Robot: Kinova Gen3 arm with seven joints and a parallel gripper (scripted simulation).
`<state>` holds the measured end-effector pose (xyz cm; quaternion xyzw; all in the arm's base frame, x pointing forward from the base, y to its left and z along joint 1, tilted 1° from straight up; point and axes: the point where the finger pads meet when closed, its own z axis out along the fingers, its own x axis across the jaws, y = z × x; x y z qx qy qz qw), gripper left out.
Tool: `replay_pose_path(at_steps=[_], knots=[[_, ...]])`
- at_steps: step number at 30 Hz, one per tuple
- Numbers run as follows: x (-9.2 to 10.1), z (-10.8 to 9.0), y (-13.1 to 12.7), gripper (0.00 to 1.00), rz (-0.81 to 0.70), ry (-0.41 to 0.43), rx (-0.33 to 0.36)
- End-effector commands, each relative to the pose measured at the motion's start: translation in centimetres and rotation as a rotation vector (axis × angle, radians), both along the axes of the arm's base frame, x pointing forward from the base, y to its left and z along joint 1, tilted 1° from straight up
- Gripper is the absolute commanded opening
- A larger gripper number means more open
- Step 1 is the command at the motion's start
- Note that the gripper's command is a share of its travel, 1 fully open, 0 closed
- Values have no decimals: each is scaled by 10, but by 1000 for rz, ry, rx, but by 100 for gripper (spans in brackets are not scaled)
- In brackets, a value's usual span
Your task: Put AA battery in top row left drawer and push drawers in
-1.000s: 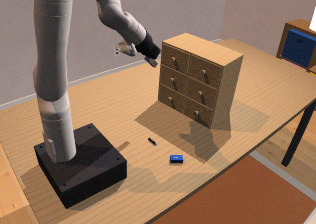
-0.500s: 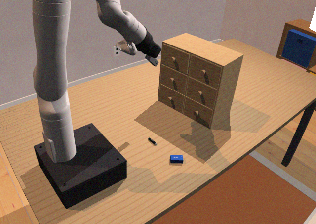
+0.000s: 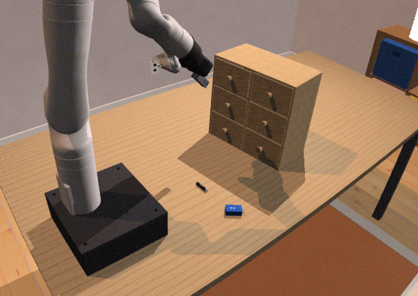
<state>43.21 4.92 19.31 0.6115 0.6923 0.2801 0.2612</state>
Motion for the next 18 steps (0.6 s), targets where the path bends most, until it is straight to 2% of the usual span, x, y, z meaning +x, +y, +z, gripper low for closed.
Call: replay_pose_path(at_steps=[1,18], knots=[[0,1,0,0,0,1,-1],[-2,1,-1,0,-2,12,-6]])
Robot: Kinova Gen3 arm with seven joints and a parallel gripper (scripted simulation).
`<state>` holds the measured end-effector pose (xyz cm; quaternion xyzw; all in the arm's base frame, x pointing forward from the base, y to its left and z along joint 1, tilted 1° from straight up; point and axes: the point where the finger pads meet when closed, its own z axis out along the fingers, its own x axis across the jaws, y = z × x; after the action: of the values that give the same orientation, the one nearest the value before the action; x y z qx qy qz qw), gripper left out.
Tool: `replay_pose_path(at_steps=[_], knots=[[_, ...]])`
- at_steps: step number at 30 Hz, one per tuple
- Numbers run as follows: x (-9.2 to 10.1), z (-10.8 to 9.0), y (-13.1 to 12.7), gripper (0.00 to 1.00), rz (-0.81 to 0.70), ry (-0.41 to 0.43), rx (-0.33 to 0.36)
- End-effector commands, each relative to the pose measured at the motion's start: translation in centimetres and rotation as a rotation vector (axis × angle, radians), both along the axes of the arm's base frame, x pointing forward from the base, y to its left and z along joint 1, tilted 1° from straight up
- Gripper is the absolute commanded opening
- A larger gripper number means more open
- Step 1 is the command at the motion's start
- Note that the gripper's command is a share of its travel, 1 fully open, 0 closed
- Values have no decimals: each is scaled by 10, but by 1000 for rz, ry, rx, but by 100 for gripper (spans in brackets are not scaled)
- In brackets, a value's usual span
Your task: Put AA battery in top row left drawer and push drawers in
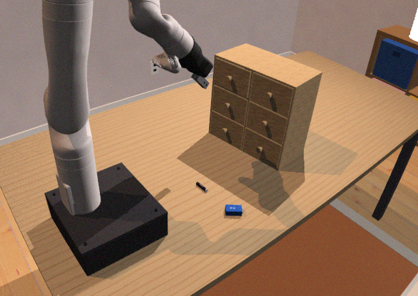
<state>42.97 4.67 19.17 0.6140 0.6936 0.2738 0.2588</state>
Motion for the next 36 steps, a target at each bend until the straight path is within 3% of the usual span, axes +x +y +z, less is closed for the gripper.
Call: replay_pose_path(at_steps=[1,36], knots=[[1,2,1,0,1,0,-2],[-2,8,3,0,4,32,0]])
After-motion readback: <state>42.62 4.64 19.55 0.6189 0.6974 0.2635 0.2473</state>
